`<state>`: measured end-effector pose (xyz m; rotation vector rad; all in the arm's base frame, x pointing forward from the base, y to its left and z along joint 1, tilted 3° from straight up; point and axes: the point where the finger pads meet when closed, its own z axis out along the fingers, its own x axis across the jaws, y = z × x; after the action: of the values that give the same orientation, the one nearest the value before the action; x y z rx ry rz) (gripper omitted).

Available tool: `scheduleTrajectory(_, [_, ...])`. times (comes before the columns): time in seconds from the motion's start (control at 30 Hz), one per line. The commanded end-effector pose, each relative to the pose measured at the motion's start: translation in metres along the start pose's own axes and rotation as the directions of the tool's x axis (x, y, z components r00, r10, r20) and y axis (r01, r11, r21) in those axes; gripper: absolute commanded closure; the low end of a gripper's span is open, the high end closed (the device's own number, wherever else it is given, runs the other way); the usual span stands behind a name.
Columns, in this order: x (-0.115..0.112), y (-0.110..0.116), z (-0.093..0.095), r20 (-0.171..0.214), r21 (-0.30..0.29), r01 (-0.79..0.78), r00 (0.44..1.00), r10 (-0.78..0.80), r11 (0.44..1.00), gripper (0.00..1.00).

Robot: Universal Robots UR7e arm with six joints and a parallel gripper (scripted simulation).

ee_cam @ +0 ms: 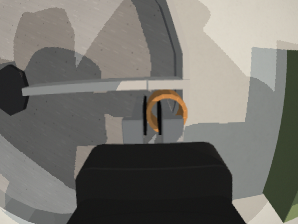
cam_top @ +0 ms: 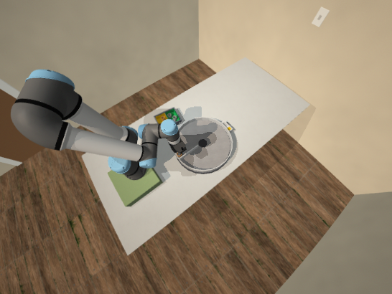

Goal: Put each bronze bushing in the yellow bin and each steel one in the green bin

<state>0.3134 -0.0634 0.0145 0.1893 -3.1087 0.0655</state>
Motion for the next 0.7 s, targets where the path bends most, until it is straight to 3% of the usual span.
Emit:
scheduleTrajectory(0.0, [0.000,0.000,-0.001,0.001,0.001,0.000,1.000,0.000,1.000,1.00])
scheduleTrajectory(0.13, [0.000,0.000,-0.001,0.001,0.001,0.000,1.000,0.000,1.000,1.00])
scheduleTrajectory(0.3, [0.000,0.000,-0.028,0.001,0.001,0.000,1.000,0.000,1.000,1.00])
scheduleTrajectory(0.4, [0.000,0.000,-0.028,0.001,0.001,0.000,1.000,0.000,1.000,1.00])
scheduleTrajectory(0.67, [0.000,0.000,-0.055,0.001,0.001,0.000,1.000,0.000,1.000,1.00])
